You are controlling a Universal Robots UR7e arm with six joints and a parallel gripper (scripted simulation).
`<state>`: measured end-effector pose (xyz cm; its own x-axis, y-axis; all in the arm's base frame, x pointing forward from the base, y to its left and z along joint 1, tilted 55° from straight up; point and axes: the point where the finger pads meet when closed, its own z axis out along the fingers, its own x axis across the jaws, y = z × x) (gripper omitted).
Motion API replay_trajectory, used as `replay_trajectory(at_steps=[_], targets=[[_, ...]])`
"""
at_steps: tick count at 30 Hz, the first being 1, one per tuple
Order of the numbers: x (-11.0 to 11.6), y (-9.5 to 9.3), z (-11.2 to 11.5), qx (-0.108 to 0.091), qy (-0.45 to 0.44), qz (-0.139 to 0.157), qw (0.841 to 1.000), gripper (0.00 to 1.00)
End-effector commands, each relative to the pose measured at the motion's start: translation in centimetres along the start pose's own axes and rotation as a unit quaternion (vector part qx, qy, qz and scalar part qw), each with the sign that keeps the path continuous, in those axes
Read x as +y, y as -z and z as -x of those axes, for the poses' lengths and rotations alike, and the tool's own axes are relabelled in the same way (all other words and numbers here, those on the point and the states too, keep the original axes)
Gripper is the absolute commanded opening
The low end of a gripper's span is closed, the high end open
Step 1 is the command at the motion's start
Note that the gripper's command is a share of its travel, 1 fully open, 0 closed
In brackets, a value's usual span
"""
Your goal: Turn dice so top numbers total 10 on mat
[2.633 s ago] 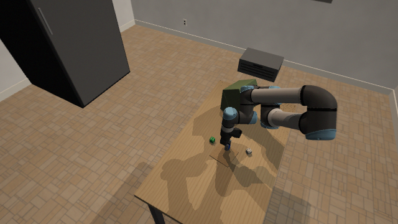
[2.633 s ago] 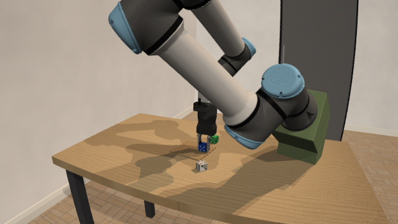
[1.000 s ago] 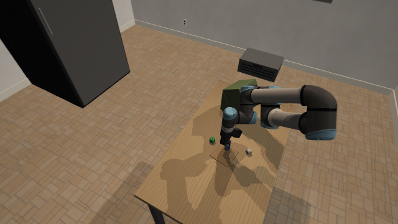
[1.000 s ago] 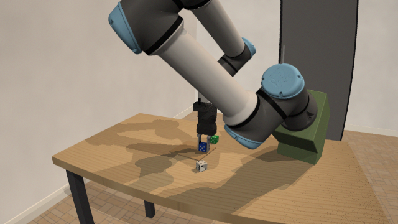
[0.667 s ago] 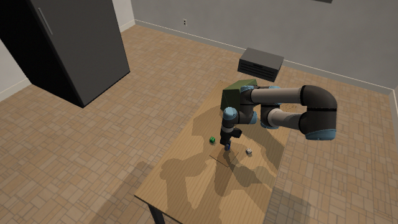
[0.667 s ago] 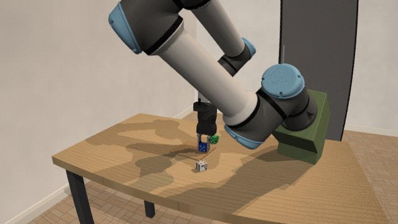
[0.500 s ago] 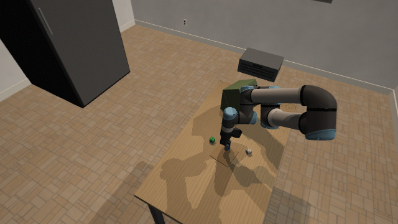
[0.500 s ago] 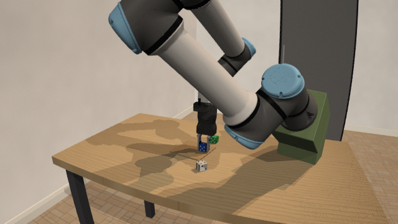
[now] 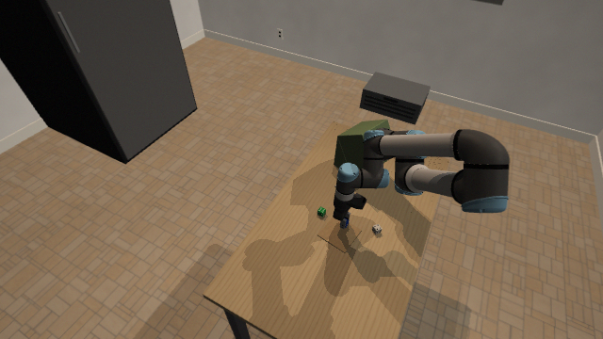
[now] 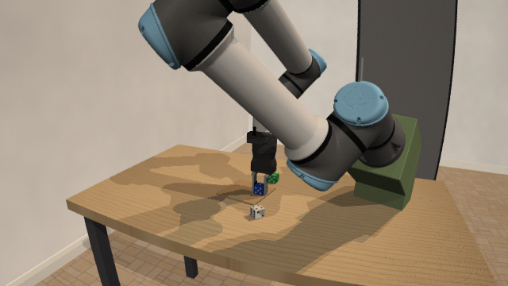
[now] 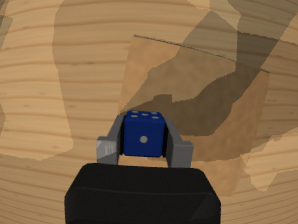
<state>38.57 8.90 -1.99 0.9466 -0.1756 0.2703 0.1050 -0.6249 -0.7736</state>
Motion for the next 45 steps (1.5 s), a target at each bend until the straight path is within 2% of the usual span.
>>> replay_trajectory(at_steps=[1, 35, 36, 38, 39, 41, 42, 44, 45], targets=[[0.02, -0.01, -0.03, 0.0, 0.0, 0.0, 1.0, 0.57], [0.02, -0.01, -0.03, 0.0, 0.0, 0.0, 1.0, 0.57], [0.02, -0.01, -0.03, 0.0, 0.0, 0.0, 1.0, 0.63], [0.02, -0.01, -0.03, 0.0, 0.0, 0.0, 1.0, 0.63], [0.02, -0.01, -0.03, 0.0, 0.0, 0.0, 1.0, 0.69], [0.02, -0.01, -0.03, 0.0, 0.0, 0.0, 1.0, 0.69], [0.02, -0.01, -0.03, 0.0, 0.0, 0.0, 1.0, 0.75], [0.02, -0.01, -0.03, 0.0, 0.0, 0.0, 1.0, 0.75], [0.02, -0.01, -0.03, 0.0, 0.0, 0.0, 1.0, 0.81]])
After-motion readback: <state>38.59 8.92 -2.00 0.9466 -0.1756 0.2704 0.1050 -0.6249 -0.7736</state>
